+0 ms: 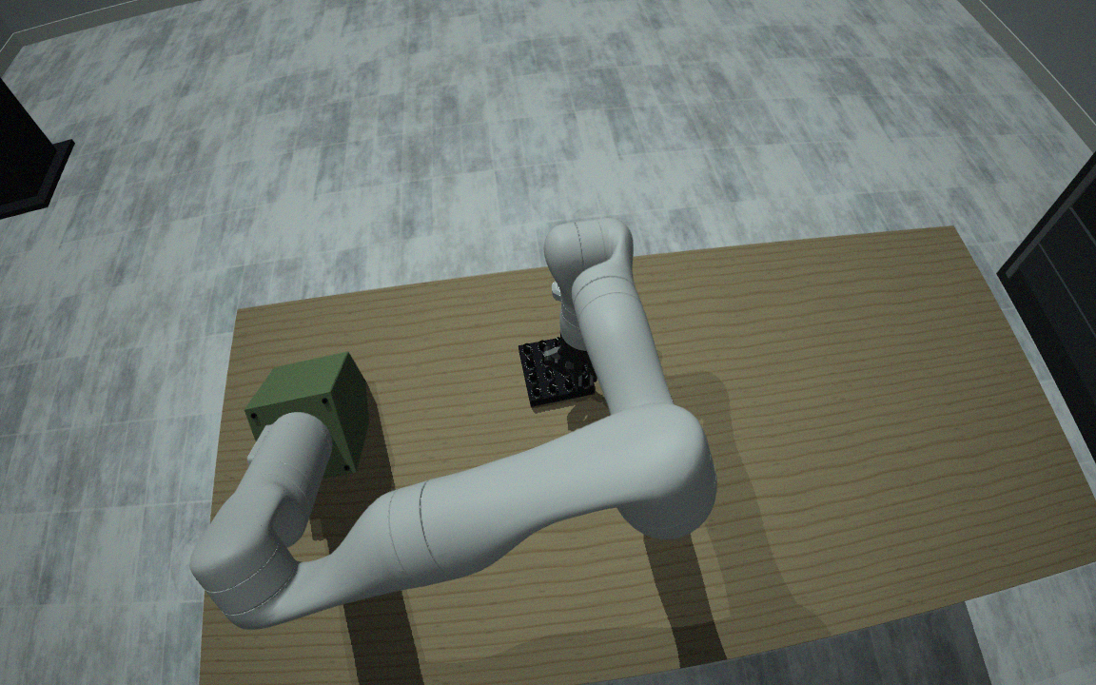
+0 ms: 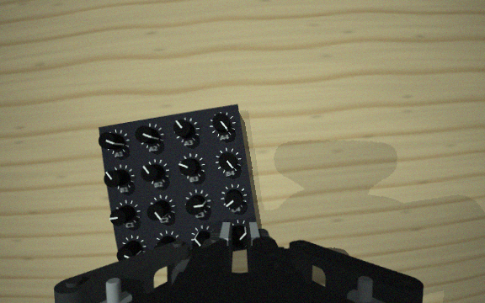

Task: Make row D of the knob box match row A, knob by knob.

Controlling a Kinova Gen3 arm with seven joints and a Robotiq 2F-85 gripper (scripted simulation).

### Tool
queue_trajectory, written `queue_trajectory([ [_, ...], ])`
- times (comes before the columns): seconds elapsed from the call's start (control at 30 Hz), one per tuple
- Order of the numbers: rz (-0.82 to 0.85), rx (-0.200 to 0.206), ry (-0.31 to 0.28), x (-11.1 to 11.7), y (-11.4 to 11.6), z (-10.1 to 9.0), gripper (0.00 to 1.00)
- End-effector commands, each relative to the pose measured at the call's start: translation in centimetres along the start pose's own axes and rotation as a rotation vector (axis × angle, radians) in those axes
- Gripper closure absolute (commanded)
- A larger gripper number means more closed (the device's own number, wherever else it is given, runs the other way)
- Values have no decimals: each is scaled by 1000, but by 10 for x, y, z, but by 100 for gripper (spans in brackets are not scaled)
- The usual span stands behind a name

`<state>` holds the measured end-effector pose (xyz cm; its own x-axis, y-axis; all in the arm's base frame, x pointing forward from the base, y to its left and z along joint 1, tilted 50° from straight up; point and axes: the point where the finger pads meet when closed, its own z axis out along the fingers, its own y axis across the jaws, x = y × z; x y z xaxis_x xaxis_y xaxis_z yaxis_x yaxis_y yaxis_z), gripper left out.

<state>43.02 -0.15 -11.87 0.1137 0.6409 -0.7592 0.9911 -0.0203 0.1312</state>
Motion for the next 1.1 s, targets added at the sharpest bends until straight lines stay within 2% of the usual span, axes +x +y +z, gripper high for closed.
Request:
queue_trajectory([
  [0.0,22,-2,1,0,0,-1,92],
  [0.67,250,-2,1,0,0,-1,92],
  [1.07,458,-2,1,0,0,-1,92],
])
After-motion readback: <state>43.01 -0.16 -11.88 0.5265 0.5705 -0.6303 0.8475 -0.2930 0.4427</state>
